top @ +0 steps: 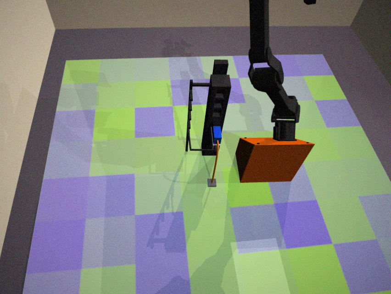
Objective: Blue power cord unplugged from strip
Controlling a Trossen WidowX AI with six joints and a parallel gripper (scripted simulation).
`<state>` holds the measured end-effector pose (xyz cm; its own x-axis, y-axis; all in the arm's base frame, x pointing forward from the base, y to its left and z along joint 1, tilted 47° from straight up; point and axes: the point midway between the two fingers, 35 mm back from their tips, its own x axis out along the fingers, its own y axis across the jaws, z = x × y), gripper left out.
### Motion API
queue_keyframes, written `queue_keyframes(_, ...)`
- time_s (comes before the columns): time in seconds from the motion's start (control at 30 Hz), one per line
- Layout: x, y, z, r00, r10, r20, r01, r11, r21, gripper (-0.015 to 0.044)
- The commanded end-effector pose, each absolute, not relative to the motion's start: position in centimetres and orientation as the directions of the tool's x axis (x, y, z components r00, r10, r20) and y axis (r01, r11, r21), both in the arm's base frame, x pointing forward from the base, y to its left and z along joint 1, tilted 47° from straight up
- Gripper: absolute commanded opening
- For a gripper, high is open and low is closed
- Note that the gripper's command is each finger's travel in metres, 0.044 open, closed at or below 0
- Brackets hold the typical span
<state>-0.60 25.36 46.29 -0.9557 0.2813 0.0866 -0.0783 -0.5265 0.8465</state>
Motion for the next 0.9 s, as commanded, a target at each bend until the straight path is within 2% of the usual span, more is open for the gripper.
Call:
queue_keyframes(0.0, -0.7, 25.3, 46.3, -0.956, 0.279, 0.086, -0.078, -0.528, 0.845, 0.0374)
queue_keyframes(0.27, -5.9, 21.0, 48.1, -0.993, 0.093, 0.067, -0.011, -0.658, 0.753, 0.0164)
queue_keyframes(0.57, -11.4, 12.6, 49.9, -0.982, -0.188, 0.022, 0.165, -0.796, 0.582, 0.0160)
queue_keyframes(0.87, -13.4, 4.0, 50.5, -0.905, -0.425, -0.033, 0.377, -0.834, 0.402, 0.0160)
